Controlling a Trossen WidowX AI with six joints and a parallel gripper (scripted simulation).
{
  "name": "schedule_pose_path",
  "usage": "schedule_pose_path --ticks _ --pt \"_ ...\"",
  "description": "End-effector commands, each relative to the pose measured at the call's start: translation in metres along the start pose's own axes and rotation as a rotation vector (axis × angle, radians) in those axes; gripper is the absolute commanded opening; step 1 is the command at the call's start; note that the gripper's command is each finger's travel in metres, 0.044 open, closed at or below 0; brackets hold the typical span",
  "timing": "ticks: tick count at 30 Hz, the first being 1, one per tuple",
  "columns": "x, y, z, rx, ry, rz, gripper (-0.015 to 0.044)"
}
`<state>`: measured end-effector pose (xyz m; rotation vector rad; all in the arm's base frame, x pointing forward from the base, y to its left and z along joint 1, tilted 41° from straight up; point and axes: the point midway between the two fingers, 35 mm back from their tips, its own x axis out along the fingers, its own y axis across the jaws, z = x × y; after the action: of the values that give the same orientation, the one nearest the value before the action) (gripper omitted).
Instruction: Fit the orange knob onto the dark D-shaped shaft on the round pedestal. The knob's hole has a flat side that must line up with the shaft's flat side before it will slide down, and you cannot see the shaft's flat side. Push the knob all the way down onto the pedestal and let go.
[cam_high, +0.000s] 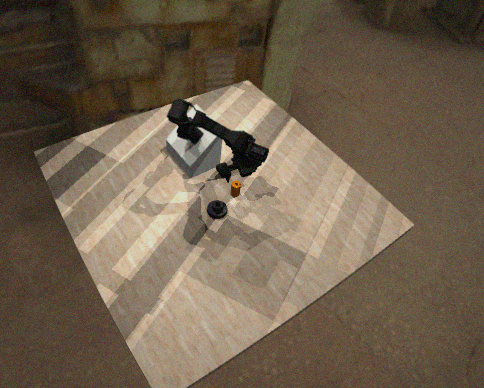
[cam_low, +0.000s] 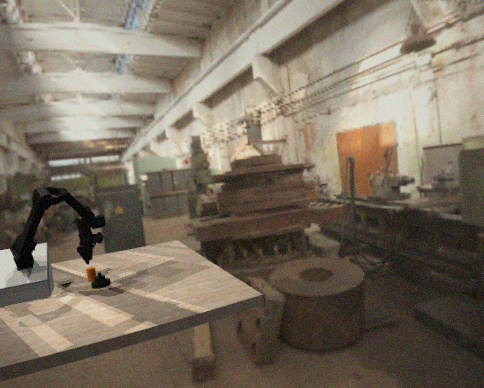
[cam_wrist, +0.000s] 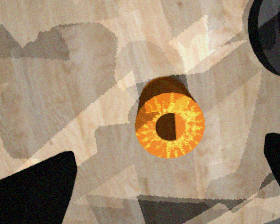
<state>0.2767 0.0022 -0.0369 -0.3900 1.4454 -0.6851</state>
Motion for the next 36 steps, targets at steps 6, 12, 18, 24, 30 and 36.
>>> schedule_pose_path --ticks 6,12,18,24,30,36 --pt "0.018 -0.001 0.0 -0.006 -0.003 -0.007 0.044" --pt "0.027 0.0 0.0 -0.006 -0.003 -0.007 0.044" --pt "0.037 0.0 0.001 -0.006 -0.003 -0.006 0.044" --pt "0.047 0.0 0.001 -0.007 -0.003 -0.006 0.044" --pt "0.057 -0.001 0.001 -0.007 -0.003 -0.007 0.044" --pt "0.066 -0.001 0.001 -0.006 -0.003 -0.008 0.044"
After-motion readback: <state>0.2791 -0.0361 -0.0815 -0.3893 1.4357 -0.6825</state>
